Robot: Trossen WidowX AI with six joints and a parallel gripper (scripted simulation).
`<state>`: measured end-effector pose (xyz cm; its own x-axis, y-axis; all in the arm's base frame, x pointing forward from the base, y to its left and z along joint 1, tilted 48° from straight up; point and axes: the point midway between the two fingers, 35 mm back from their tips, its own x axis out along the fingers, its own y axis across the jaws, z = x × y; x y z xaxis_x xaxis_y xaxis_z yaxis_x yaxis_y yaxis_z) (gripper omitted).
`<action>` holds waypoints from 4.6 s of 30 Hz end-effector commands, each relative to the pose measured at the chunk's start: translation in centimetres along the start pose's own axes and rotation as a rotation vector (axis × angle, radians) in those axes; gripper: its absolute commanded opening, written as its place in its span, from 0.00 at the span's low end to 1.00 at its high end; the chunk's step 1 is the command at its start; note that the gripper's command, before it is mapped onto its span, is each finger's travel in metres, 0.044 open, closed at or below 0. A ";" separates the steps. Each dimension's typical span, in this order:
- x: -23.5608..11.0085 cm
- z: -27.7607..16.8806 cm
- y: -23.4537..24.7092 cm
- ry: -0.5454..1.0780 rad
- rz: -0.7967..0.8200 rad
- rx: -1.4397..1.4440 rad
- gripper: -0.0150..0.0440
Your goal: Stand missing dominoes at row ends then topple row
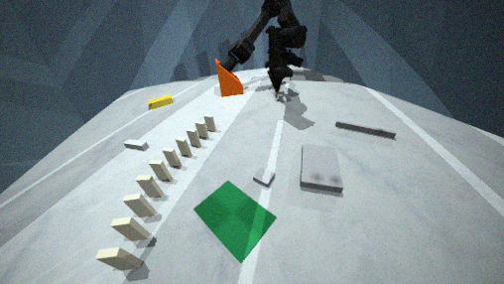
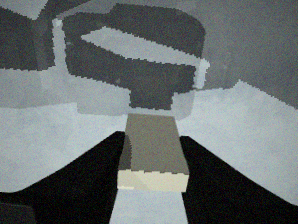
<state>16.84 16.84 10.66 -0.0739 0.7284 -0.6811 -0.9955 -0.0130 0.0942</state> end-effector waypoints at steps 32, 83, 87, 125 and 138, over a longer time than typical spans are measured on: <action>-13.1 -15.2 -12.9 0.010 -0.025 1.555 0.44; 1.1 -21.2 -14.8 -0.003 -0.001 2.001 0.48; 1.1 -21.2 -14.8 -0.003 -0.001 2.001 0.66; -7.1 -20.1 -12.1 0.004 -0.003 0.796 0.42; -5.7 -19.7 -11.1 0.002 -0.001 0.433 0.25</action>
<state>27.01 -0.77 -1.06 -0.0862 0.7276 -0.6805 -0.8513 0.3011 0.4298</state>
